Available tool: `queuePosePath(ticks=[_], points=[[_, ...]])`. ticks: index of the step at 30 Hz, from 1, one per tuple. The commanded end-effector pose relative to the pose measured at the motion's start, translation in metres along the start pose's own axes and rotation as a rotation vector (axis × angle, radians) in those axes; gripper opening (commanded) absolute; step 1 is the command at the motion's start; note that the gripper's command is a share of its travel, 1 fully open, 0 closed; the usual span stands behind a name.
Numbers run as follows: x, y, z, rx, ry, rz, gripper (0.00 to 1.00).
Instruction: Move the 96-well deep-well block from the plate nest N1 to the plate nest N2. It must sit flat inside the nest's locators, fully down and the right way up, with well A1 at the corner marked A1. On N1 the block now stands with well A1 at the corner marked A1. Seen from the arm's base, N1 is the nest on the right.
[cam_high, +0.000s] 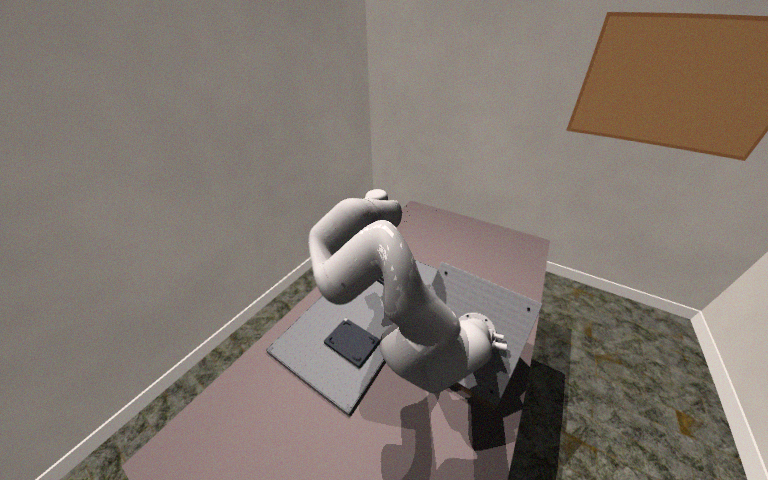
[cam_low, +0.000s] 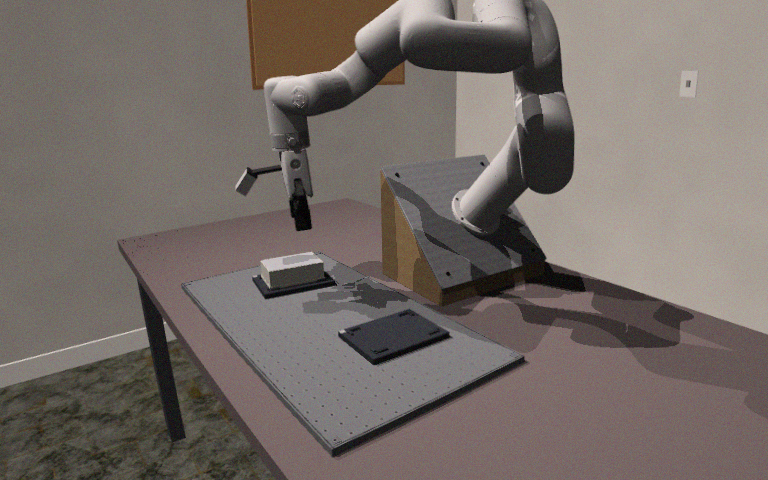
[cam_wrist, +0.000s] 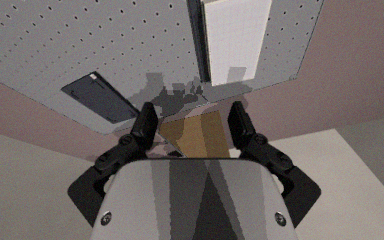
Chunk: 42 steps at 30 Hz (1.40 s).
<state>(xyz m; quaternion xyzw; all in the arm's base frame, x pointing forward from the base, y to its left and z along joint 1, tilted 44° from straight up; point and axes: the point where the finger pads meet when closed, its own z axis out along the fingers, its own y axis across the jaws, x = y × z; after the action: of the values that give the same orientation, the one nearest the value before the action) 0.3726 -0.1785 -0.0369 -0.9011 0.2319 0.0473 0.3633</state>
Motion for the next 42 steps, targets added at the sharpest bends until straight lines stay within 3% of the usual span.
queuePosePath(ticks=[1,20,35,42], points=[[0.007,0.009,0.005,0.012,0.020,-0.046,1.00],[0.026,0.070,0.052,0.035,0.076,-0.196,1.00],[0.026,0.071,0.052,0.035,0.076,-0.196,1.00],[0.027,0.070,0.064,0.035,0.076,-0.196,1.00]])
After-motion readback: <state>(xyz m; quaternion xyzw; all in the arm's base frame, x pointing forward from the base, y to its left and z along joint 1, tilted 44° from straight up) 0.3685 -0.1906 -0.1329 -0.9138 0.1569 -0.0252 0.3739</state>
